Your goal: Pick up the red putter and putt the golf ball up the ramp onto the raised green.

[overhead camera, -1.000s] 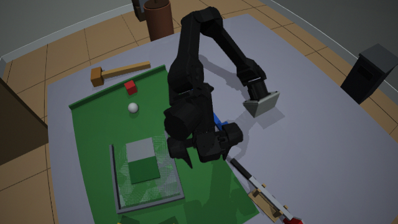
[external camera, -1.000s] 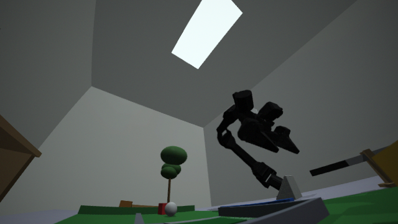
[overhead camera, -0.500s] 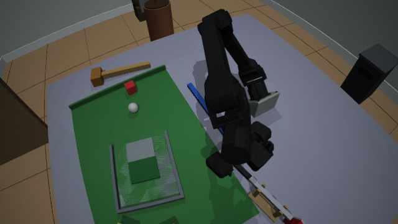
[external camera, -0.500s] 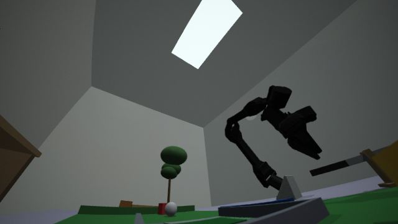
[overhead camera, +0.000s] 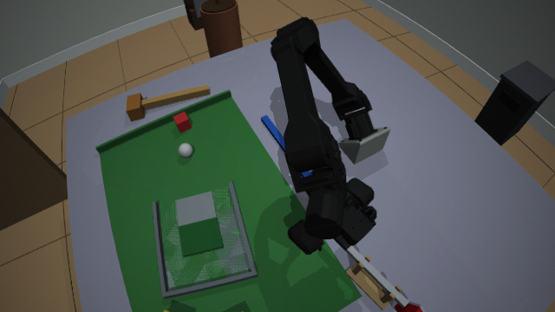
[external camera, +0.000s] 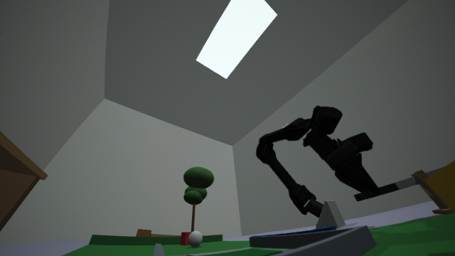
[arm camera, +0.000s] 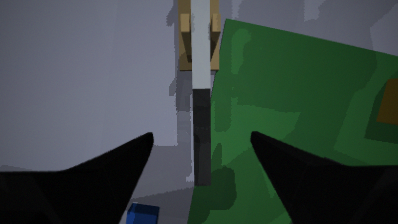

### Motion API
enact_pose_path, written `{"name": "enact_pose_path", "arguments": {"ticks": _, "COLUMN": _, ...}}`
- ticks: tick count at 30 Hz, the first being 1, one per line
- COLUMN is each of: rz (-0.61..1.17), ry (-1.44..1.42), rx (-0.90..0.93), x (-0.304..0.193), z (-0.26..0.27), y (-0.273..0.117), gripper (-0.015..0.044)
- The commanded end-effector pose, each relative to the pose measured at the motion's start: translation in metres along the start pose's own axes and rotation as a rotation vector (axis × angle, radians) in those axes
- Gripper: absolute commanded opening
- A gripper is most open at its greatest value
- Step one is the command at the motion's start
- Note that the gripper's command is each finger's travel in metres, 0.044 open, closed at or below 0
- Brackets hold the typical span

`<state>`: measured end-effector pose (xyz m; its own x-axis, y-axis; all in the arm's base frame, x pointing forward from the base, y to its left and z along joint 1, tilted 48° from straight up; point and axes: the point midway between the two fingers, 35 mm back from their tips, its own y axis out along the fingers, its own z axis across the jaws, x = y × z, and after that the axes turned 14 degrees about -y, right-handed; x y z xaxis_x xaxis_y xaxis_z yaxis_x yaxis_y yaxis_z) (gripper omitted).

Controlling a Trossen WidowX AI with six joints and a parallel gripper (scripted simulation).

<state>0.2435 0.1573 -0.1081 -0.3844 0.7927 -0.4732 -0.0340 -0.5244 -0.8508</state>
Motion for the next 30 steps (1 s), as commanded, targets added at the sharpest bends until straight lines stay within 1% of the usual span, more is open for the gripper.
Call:
{"name": "enact_pose_path", "arguments": {"ticks": 1, "rz": 0.005, "ry": -0.009, "rx": 0.002, "x": -0.001, "z": 0.001, "y": 0.005, "gripper": 0.0440}}
{"name": "enact_pose_path", "arguments": {"ticks": 21, "rz": 0.006, "ry": -0.009, "rx": 0.003, "x": -0.007, "z": 0.003, "y": 0.028, "gripper": 0.0440}}
{"name": "enact_pose_path", "arguments": {"ticks": 30, "rz": 0.001, "ry": -0.001, "rx": -0.001, "x": -0.006, "z": 0.001, "y": 0.024, "gripper": 0.0204}}
